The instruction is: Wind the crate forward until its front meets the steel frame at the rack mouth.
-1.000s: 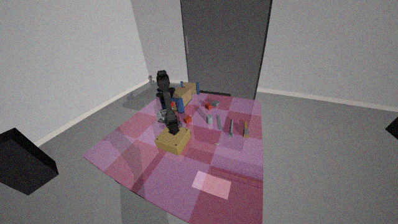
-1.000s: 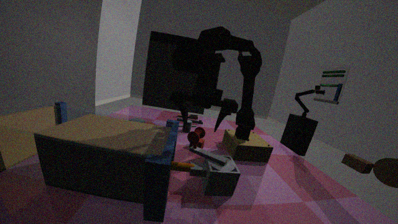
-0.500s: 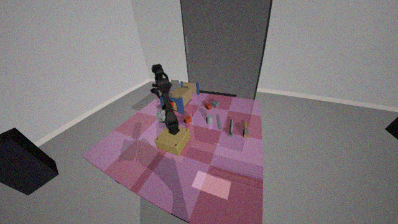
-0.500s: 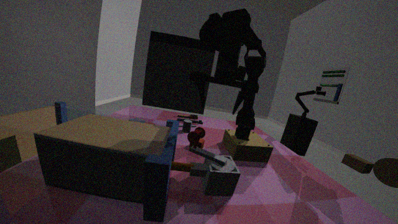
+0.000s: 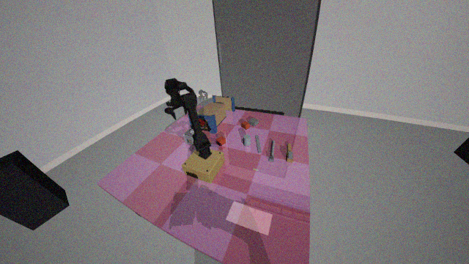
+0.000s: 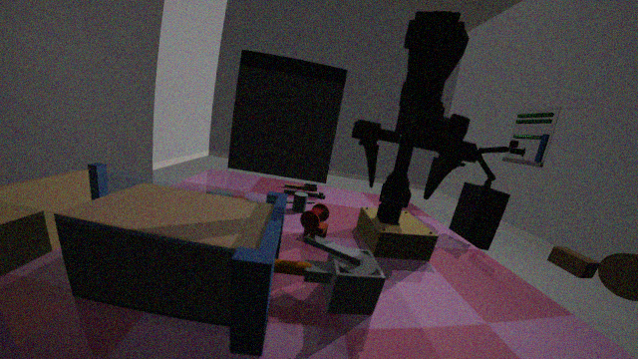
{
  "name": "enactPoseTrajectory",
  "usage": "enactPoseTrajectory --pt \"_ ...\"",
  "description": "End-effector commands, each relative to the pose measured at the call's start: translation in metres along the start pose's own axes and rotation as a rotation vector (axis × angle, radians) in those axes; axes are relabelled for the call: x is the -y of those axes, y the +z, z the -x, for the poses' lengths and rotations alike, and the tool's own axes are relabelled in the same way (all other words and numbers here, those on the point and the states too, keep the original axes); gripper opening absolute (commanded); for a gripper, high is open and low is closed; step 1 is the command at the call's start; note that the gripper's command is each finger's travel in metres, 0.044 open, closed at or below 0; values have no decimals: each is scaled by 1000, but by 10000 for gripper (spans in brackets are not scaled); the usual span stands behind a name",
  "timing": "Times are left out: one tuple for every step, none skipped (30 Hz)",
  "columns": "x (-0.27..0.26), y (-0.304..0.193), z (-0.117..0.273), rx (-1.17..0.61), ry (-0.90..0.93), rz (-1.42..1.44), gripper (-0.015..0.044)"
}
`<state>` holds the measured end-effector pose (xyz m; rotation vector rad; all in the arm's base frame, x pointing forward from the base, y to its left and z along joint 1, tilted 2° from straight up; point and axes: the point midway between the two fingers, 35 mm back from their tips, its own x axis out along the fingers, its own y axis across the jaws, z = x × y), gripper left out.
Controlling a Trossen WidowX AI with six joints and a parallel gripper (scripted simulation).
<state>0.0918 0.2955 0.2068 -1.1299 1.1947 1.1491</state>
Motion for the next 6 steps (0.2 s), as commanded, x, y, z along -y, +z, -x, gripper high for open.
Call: enactPoseTrajectory --pt "0 1 0 0 -4 -6 440" --pt "0 1 0 0 -4 -6 440" --pt "0 1 0 0 -4 -6 440" --pt "0 1 0 0 -4 -6 440" --pt "0 1 0 0 -4 -6 440" --pt "0 1 0 0 -4 -6 440"
